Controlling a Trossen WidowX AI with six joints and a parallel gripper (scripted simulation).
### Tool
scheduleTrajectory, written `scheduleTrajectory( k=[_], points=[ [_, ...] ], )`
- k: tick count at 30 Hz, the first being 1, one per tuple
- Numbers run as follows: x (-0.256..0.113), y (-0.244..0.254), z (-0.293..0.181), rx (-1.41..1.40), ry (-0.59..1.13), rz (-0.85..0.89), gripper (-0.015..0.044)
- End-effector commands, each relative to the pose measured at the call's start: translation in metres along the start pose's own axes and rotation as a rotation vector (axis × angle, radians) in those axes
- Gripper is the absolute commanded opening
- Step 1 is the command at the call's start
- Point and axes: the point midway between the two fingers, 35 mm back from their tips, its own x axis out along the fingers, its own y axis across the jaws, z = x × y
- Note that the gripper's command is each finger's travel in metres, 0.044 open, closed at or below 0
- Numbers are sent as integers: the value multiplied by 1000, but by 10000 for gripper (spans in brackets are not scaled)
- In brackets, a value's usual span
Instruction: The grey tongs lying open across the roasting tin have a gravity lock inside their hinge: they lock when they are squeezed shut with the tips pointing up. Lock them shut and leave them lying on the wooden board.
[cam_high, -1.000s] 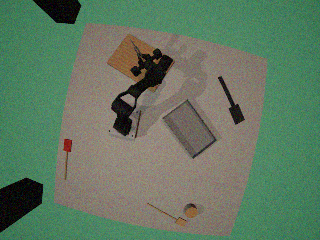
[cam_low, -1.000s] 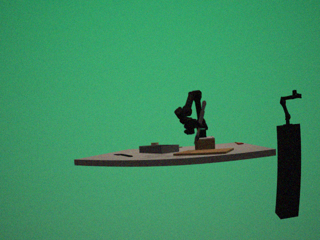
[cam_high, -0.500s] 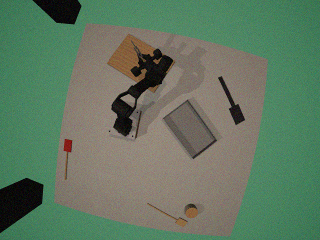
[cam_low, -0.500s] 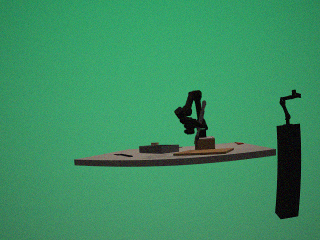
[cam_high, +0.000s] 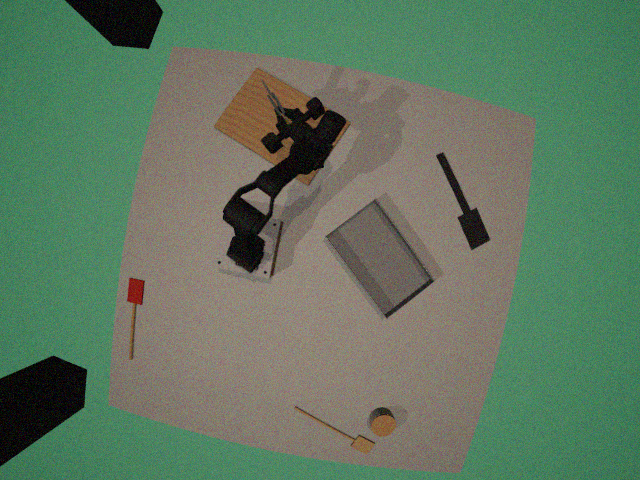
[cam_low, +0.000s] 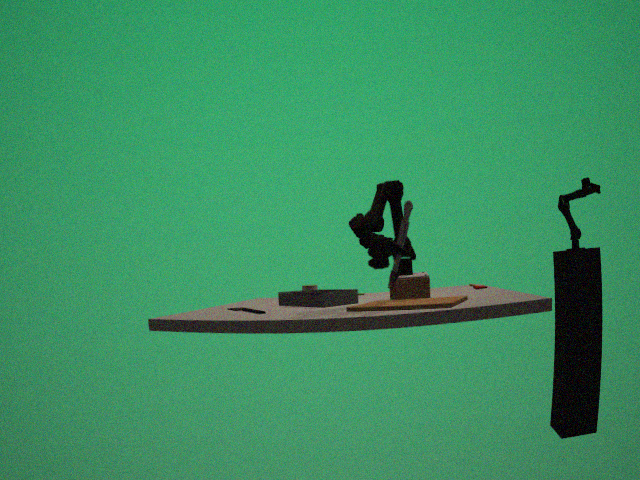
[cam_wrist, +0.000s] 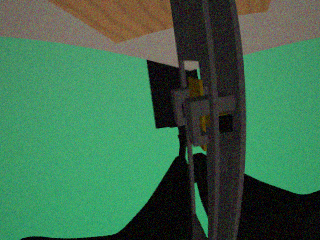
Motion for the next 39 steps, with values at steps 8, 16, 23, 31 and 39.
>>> scheduleTrajectory(
  k=[8, 16, 23, 31, 39],
  points=[
    [18, 11, 5, 51, -142, 12, -150],
    [34, 17, 12, 92, -317, 22, -150],
    [44, 19, 17, 112, -479, 24, -150],
    [50, 16, 20, 114, -671, 22, -150],
    [50, 11, 20, 92, -867, 15, -150]
  ],
)
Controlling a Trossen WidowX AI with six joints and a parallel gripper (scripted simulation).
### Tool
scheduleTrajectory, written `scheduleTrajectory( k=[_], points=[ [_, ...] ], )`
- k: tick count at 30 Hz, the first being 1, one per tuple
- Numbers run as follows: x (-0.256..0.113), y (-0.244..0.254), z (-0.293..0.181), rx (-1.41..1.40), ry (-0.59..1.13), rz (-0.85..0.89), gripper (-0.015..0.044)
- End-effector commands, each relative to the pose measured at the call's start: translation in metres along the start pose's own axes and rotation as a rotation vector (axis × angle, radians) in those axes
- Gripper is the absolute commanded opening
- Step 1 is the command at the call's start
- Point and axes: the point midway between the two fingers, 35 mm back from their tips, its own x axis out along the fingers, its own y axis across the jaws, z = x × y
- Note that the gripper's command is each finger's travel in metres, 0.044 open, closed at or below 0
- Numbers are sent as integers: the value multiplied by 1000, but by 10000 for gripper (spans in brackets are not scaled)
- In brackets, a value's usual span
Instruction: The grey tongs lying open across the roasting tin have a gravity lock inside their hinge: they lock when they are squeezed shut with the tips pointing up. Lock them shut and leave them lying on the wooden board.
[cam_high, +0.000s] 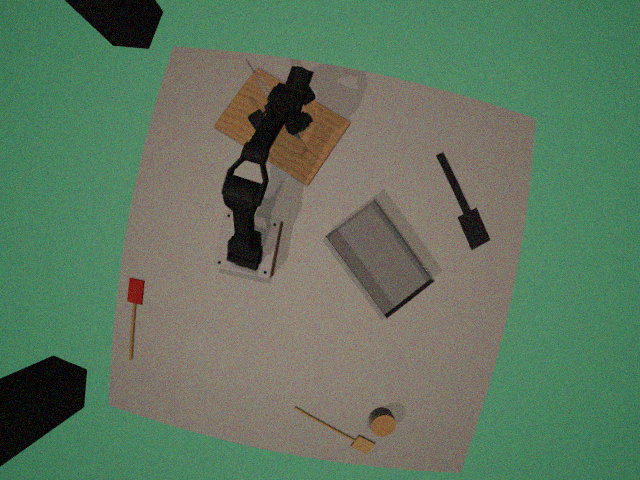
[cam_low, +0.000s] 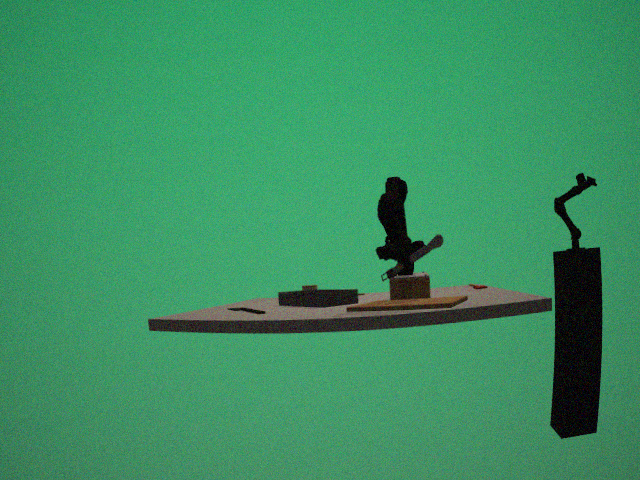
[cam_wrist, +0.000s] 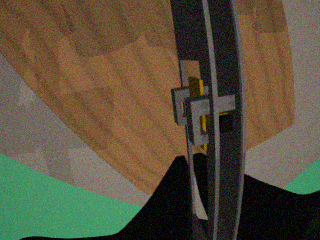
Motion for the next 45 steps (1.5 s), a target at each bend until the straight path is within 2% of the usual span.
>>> scheduleTrajectory(
  k=[1, 15, 26, 45],
  points=[
    [-4, -1, -2, -16, -77, 13, -150],
    [-18, -12, -1, -94, -381, 49, -150],
    [-16, -11, 0, -95, -385, 49, -150],
    [13, -8, 10, -95, -385, 49, -150]
  ],
)
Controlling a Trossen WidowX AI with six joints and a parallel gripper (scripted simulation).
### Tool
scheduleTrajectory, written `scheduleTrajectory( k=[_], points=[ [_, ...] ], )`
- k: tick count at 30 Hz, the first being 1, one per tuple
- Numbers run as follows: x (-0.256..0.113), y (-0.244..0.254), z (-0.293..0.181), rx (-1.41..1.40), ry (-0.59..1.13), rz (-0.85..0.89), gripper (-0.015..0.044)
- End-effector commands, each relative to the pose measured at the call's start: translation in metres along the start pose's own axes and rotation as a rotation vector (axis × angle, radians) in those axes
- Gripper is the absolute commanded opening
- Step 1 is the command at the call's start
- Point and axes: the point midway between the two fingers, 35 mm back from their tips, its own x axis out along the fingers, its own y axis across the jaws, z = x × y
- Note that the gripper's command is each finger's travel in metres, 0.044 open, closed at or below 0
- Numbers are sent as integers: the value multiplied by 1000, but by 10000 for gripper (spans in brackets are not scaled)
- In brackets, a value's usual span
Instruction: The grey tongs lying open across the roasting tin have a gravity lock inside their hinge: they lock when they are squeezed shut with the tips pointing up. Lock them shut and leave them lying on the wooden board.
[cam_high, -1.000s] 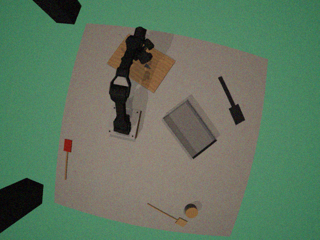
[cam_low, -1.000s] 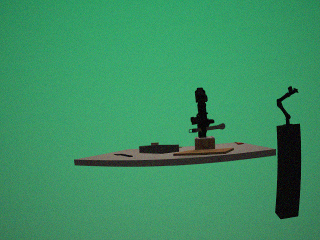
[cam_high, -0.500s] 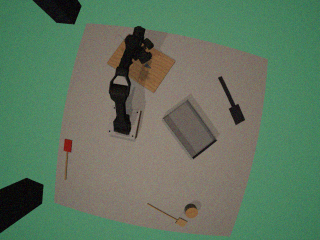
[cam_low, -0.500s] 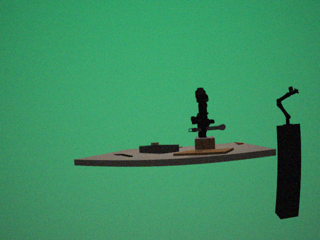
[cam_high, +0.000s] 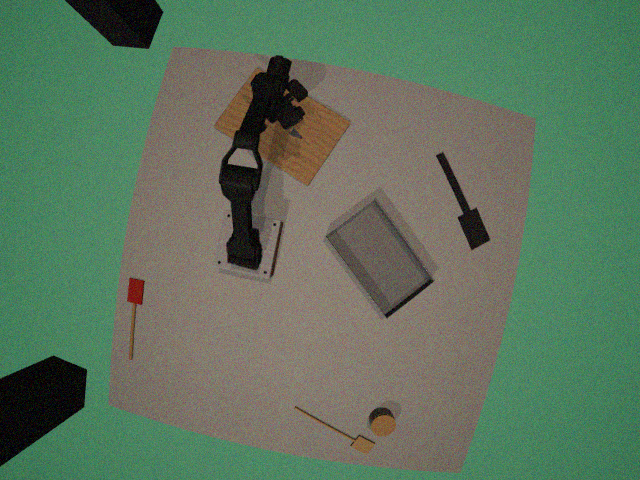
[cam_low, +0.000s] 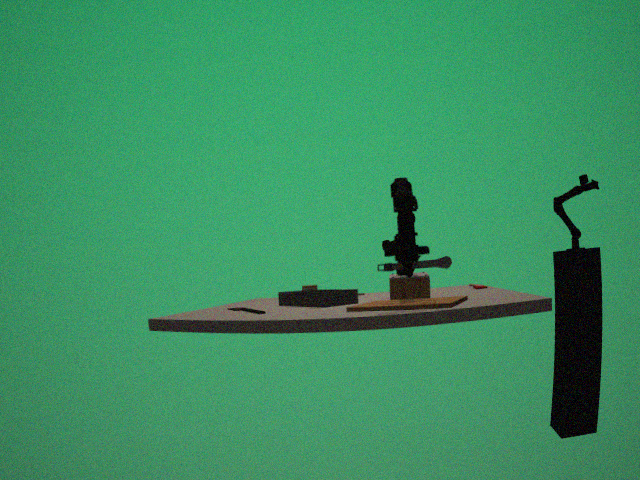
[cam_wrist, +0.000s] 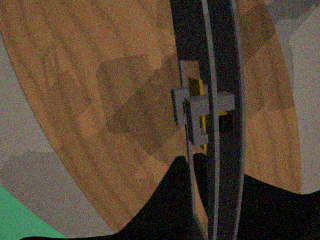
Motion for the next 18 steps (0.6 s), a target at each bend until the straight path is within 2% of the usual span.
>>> scheduleTrajectory(
  k=[1, 18],
  points=[
    [5, 1, 0, 0, 0, 6, -150],
    [32, 1, 0, 0, 0, 5, -150]
  ],
)
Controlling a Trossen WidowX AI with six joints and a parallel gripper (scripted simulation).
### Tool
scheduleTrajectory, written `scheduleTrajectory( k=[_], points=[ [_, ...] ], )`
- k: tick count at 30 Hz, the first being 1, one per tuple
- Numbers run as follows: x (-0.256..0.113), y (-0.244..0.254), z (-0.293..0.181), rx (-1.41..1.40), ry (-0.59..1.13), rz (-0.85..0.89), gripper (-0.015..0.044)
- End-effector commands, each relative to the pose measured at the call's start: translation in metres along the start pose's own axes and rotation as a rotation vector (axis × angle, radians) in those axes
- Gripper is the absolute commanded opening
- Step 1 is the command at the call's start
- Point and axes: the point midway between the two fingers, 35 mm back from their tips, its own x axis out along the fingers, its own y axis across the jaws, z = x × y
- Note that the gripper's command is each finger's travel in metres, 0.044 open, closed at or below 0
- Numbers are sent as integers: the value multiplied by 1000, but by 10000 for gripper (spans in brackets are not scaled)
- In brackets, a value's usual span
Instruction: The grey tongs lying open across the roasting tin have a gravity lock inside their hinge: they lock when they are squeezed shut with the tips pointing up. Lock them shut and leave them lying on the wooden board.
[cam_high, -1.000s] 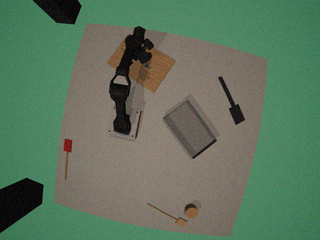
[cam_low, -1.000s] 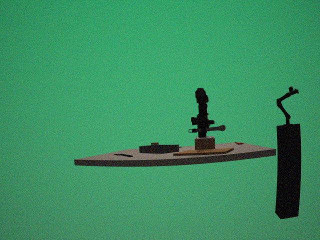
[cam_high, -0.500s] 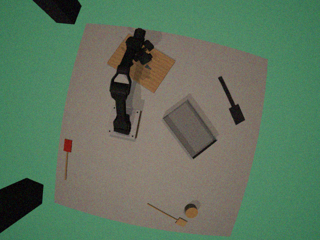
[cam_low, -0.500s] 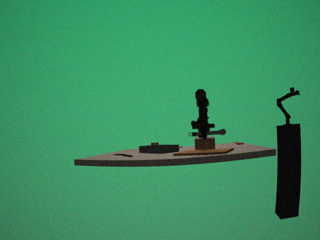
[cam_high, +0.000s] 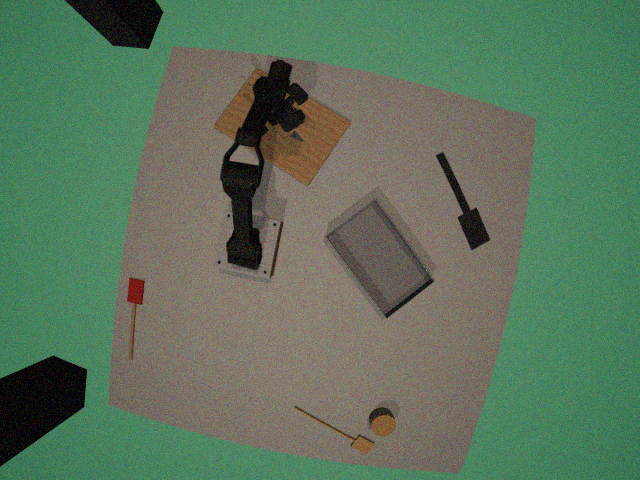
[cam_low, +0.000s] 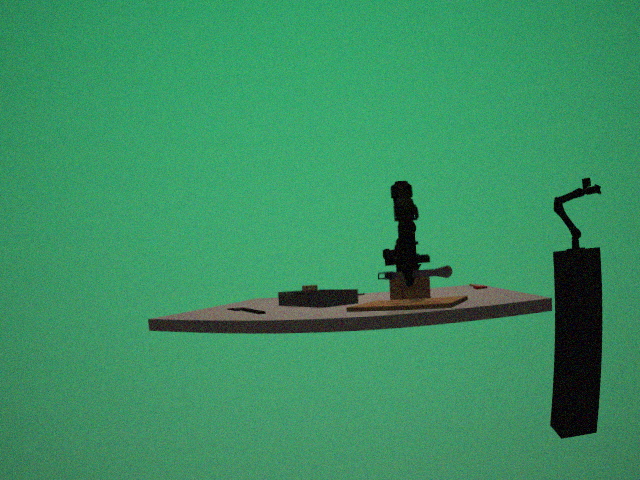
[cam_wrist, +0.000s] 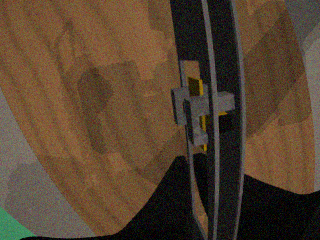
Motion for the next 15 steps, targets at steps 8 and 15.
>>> scheduleTrajectory(
  k=[8, 15],
  points=[
    [16, 0, 1, 1, 0, 6, -150],
    [25, -1, 1, 1, 0, 5, -150]
  ],
)
